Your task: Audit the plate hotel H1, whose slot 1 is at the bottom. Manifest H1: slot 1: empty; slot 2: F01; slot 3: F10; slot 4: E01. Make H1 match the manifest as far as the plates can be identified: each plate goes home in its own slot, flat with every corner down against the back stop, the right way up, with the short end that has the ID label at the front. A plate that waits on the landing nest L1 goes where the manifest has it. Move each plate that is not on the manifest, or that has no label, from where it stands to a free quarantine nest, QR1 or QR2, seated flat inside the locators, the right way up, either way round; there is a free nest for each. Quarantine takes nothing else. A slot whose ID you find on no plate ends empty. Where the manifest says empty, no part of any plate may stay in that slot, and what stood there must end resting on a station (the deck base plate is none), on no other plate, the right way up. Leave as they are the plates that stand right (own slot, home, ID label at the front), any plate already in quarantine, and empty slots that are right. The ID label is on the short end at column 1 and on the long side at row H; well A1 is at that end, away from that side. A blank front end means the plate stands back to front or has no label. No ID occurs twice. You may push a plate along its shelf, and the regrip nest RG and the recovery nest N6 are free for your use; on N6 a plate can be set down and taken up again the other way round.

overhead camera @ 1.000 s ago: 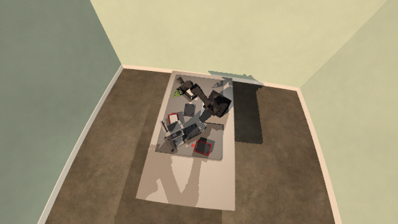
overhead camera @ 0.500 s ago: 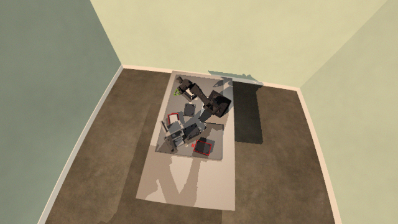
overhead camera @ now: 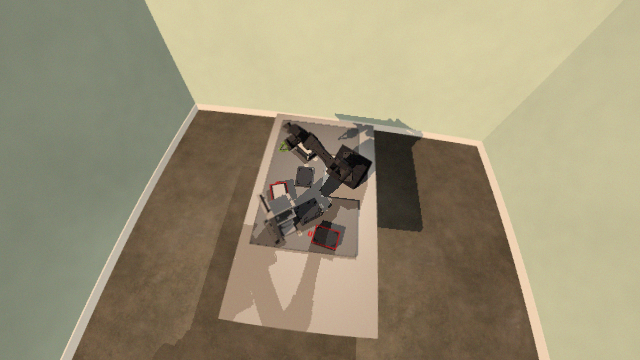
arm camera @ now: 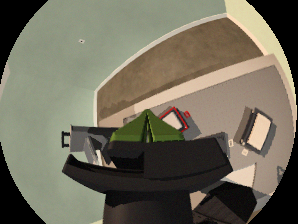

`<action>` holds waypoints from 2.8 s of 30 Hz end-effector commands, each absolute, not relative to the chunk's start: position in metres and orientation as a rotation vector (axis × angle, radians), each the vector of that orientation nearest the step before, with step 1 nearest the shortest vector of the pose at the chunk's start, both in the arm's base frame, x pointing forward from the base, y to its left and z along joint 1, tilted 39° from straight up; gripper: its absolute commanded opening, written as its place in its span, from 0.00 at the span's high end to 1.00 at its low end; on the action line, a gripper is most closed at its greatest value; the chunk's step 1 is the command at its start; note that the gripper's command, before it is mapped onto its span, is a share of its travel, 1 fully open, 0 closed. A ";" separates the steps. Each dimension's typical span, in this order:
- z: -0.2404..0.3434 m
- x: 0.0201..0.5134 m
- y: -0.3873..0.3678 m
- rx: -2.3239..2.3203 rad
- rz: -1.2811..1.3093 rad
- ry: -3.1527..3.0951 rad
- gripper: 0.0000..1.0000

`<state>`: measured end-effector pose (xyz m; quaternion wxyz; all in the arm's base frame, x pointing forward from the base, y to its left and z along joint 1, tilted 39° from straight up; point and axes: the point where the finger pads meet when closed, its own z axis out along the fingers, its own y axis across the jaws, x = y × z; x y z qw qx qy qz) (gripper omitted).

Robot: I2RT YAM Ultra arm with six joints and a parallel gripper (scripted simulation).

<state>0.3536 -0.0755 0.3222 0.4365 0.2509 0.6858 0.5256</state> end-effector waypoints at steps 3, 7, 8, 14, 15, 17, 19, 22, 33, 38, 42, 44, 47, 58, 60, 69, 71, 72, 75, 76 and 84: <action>0.308 0.363 -0.088 0.633 1.199 1.743 1.00; 0.295 0.366 -0.092 0.639 1.132 1.798 1.00; 0.295 0.366 -0.092 0.639 1.132 1.798 1.00; 0.278 0.367 -0.095 0.638 1.073 1.853 1.00; 0.264 0.365 -0.096 0.669 1.085 1.862 1.00; 0.252 0.364 -0.095 0.680 1.091 1.867 1.00; 0.262 0.370 -0.093 0.622 1.041 1.904 1.00; 0.252 0.368 -0.096 0.618 0.998 1.950 1.00; 0.218 0.355 -0.090 0.594 0.928 2.057 1.00; 0.206 0.359 -0.090 0.539 0.887 2.143 1.00; 0.197 0.355 -0.086 0.502 0.863 2.203 1.00; 0.194 0.353 -0.091 0.502 0.844 2.222 1.00; 0.186 0.349 -0.082 0.434 0.829 2.301 1.00; 0.157 0.328 -0.074 0.320 0.793 2.444 1.00; 0.157 0.328 -0.074 0.320 0.793 2.444 1.00; 0.136 0.297 -0.061 0.208 0.797 2.566 1.00; 0.137 0.300 -0.060 0.137 0.792 2.598 1.00; 0.135 0.298 -0.057 0.101 0.798 2.618 1.00; 0.139 0.288 -0.058 0.059 0.772 2.631 1.00; 0.139 0.288 -0.058 0.059 0.772 2.631 1.00; 0.144 0.273 -0.059 -0.029 0.781 2.678 1.00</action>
